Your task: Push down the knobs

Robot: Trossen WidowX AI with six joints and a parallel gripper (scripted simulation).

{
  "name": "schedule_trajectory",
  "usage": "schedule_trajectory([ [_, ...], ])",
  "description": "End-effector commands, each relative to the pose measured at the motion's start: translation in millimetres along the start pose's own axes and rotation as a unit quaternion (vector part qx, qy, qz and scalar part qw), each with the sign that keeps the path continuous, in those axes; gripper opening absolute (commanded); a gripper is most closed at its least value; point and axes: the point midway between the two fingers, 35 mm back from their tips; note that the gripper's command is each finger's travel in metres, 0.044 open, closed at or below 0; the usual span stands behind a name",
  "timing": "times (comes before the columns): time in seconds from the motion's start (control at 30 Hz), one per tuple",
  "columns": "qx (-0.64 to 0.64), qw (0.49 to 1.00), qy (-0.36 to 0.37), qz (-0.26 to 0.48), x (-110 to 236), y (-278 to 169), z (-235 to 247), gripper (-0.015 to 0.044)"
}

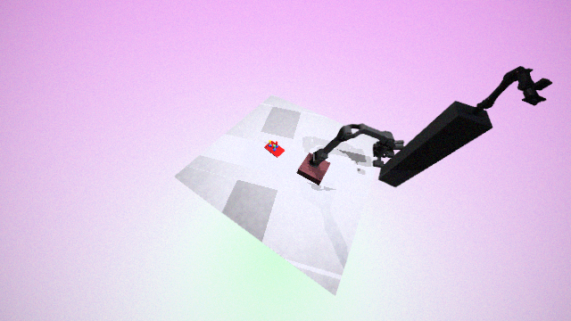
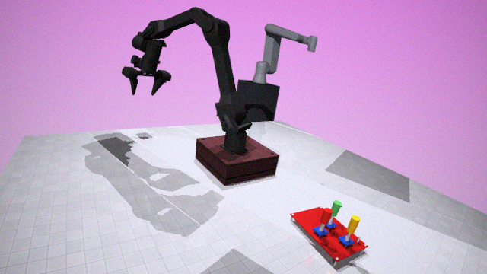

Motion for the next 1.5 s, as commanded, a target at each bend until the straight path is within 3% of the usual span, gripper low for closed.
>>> schedule_trajectory([
  [0.0,0.002,1.000,0.001,0.000,0,-1,3,0.0374],
  [0.23,0.076,0.997,0.026,0.019,0,-41,112,0.0190],
  [0.47,0.157,0.986,0.049,0.042,8,-122,218,0.0006],
  [0.67,0.225,0.970,0.082,0.047,25,-205,283,0.0000],
  [1.0,0.327,0.936,0.095,0.086,55,-366,327,0.0000],
  [1.23,0.418,0.896,0.105,0.107,85,-492,310,0.0000],
  [1.47,0.495,0.854,0.099,0.125,112,-604,252,0.0000],
])
Point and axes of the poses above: the point midway between the two fingers, 35 mm back from their tips, its own x axis back along the fingers, its own z axis across the jaws, y = z × x, and after that the axes turned 4 degrees about x, right-handed
